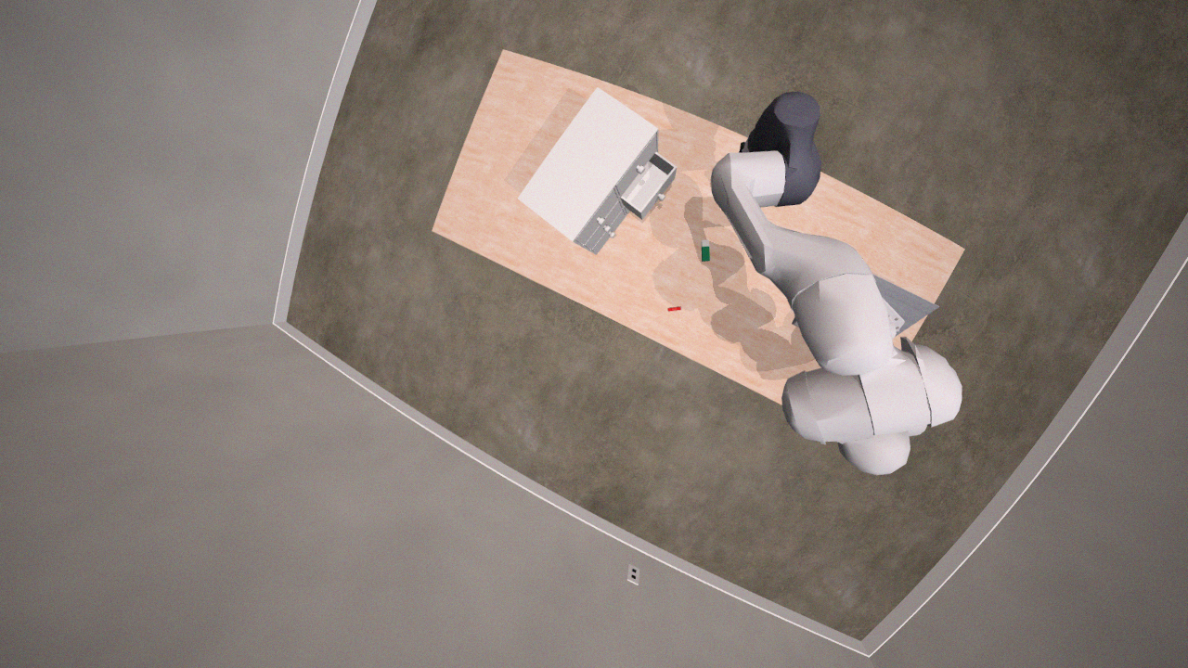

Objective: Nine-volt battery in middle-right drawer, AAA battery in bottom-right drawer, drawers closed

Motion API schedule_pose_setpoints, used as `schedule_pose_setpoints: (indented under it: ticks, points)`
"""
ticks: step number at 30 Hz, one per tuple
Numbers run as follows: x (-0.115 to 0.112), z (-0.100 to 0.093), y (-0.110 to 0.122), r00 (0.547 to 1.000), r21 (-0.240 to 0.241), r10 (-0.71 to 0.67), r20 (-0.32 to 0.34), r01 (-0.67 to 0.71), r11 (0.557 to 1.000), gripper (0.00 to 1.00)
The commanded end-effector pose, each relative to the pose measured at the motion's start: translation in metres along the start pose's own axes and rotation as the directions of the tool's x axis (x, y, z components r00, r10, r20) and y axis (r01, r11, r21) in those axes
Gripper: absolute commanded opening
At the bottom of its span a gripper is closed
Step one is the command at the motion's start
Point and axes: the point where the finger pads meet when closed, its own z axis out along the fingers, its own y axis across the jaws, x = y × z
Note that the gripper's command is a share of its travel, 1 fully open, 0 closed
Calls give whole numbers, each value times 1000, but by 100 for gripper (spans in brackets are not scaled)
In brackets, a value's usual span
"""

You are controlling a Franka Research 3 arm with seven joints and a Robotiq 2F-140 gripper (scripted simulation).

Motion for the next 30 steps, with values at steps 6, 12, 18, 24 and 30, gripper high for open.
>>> schedule_pose_setpoints:
  ticks: [6,12,18,24,30]
  points:
    - [-25,1,14,913,0,-408,3,408,913,14]
    - [-36,2,20,845,0,-535,6,535,845,14]
    - [-47,2,27,764,1,-645,9,645,764,14]
    - [-69,2,41,567,3,-824,11,824,567,14]
    - [-80,2,49,422,5,-907,9,907,422,14]
